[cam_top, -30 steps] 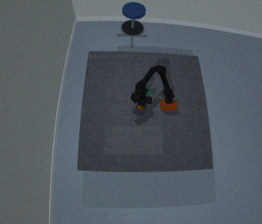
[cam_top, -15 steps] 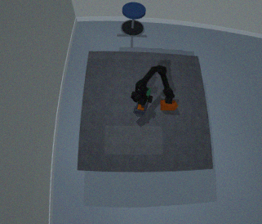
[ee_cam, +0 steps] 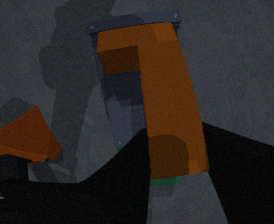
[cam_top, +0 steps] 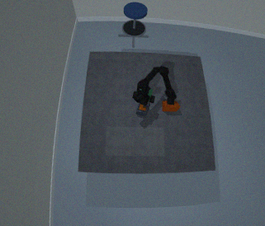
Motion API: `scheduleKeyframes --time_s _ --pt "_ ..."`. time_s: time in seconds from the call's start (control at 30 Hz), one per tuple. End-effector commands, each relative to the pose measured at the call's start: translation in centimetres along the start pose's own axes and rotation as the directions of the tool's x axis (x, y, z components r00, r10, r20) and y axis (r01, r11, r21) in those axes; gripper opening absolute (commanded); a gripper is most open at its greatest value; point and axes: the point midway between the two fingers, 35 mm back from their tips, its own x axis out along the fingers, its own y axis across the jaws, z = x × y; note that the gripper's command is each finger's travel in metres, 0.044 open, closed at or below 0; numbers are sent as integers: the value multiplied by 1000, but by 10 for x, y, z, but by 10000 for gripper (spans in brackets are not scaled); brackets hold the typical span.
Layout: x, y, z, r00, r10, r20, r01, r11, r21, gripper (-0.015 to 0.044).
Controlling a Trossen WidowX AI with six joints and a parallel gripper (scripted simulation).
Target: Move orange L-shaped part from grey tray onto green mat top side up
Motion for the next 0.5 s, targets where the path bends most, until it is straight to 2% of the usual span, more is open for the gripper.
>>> scheduleKeyframes --time_s 0.0,0.2,0.47 --pt "-3 0 1 1000 4 5 -4 1000 5 0" --pt "-4 1 -6 1000 4 4 -4 1000 4 0" --pt "-2 4 -39 1000 4 3 -4 1000 4 0"
